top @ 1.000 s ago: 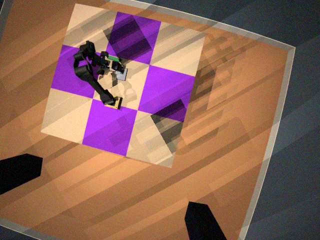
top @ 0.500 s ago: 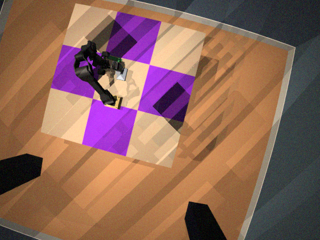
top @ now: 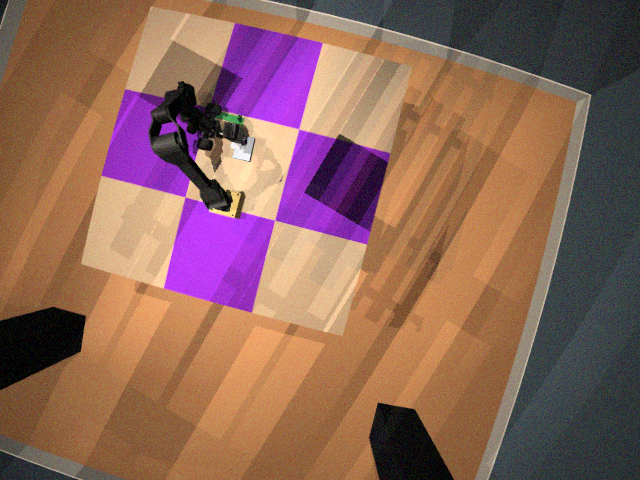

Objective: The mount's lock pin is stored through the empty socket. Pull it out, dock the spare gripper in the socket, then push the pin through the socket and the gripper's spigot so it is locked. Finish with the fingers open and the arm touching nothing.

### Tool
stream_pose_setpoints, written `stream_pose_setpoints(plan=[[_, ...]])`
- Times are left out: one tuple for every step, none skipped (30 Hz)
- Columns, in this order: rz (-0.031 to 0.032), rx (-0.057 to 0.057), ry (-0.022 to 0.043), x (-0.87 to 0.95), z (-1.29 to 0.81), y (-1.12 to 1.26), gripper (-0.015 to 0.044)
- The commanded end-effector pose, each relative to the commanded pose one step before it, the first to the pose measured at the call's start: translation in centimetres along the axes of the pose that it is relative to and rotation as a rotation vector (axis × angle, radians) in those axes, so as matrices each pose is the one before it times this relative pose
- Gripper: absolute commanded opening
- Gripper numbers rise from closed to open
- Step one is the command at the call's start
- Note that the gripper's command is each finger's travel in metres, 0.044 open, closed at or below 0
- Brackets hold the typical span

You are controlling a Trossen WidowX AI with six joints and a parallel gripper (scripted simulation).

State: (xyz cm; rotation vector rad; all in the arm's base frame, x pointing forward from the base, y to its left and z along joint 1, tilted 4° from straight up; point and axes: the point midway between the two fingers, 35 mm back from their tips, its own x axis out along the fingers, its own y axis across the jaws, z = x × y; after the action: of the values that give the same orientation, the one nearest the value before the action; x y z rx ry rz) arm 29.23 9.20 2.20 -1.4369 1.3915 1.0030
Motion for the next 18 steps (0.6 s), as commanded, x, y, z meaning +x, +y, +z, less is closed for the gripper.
stream_pose_setpoints(plan=[[-0.00119,-0.0033,0.00143,0.065,-0.334,0.076,0.0],[0.00018,-0.0001,-0.00001,0.02,-0.075,0.001,0.0],[0.00006,0.0,0.0,0.007,-0.025,0.001,0.0],[0.00013,-0.0001,-0.00002,0.012,-0.05,-0.002,0.0],[0.00025,-0.0001,-0.00003,0.023,-0.097,-0.003,0.0],[0.00019,-0.0001,-0.00002,0.018,-0.075,-0.002,0.0],[0.00006,0.0,-0.00001,0.006,-0.025,-0.001,0.0],[0.00017,0.0,-0.00001,0.012,-0.049,-0.003,0.0],[0.00032,-0.0001,-0.00003,0.024,-0.095,-0.006,0.0],[0.00025,-0.0001,-0.00002,0.018,-0.074,-0.004,0.0],[0.00008,0.0,-0.00001,0.006,-0.025,-0.001,0.0],[0.00018,-0.0001,-0.00001,0.013,-0.049,-0.003,0.0],[0.00036,-0.0001,-0.00002,0.025,-0.096,-0.005,0.0],[0.00028,-0.0001,-0.00001,0.02,-0.075,-0.004,0.0],[0.00009,0.0,0.0,0.007,-0.025,-0.001,0.0],[0.00019,-0.0001,-0.00001,0.013,-0.049,-0.002,0.0],[0.00037,-0.0001,-0.00002,0.025,-0.096,-0.004,0.0],[0.00029,-0.0001,-0.00001,0.02,-0.075,-0.003,0.0]])
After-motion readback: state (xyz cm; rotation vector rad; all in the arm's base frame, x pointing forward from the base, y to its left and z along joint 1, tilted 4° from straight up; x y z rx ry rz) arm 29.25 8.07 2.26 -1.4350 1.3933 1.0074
